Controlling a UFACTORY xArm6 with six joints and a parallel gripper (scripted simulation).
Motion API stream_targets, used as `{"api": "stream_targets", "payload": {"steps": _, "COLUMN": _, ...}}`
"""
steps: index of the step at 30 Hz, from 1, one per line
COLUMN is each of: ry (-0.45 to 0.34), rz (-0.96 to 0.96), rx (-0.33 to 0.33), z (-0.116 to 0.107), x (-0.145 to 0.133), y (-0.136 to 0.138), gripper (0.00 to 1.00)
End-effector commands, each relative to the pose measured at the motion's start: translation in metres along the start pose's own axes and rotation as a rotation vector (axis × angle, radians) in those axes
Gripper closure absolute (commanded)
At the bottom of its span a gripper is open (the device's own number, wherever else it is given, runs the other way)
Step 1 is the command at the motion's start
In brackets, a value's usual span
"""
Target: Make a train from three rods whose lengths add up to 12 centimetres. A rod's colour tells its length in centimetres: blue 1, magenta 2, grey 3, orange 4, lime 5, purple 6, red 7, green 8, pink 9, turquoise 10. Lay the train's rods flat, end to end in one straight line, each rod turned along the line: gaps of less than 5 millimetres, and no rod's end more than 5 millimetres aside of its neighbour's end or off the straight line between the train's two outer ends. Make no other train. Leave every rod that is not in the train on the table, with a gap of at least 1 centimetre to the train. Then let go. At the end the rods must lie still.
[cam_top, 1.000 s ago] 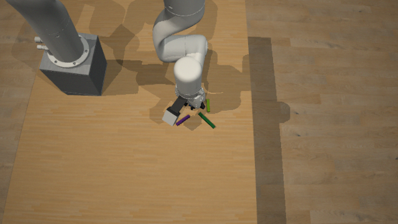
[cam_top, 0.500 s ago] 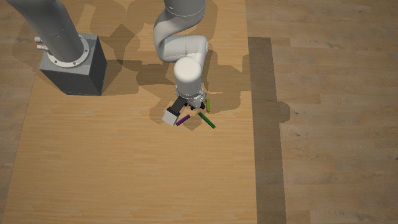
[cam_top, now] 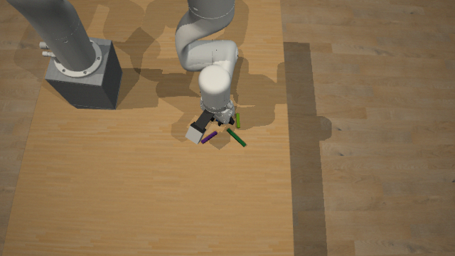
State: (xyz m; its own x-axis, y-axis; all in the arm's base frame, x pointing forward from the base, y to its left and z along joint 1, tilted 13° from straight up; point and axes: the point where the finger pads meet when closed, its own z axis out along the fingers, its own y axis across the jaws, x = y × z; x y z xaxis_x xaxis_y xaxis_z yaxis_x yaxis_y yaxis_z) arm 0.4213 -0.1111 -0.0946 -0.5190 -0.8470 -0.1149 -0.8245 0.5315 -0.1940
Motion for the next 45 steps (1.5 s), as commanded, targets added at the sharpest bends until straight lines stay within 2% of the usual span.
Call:
{"api": "stream_targets", "payload": {"steps": 1, "ry": -0.001, "rz": 0.0, "rx": 0.002, "z": -0.0007, "x": -0.0004, "y": -0.0011, "gripper": 0.76}}
{"api": "stream_targets", "payload": {"steps": 10, "ry": -0.001, "rz": 0.0, "rx": 0.002, "z": -0.0007, "x": -0.0004, "y": -0.0011, "gripper": 0.76}}
{"api": "stream_targets", "payload": {"steps": 11, "ry": -0.001, "rz": 0.0, "rx": 0.002, "z": -0.0007, "x": -0.0004, "y": -0.0011, "gripper": 0.96}}
{"api": "stream_targets", "payload": {"steps": 45, "ry": -0.001, "rz": 0.0, "rx": 0.002, "z": -0.0007, "x": -0.0004, "y": -0.0011, "gripper": 0.96}}
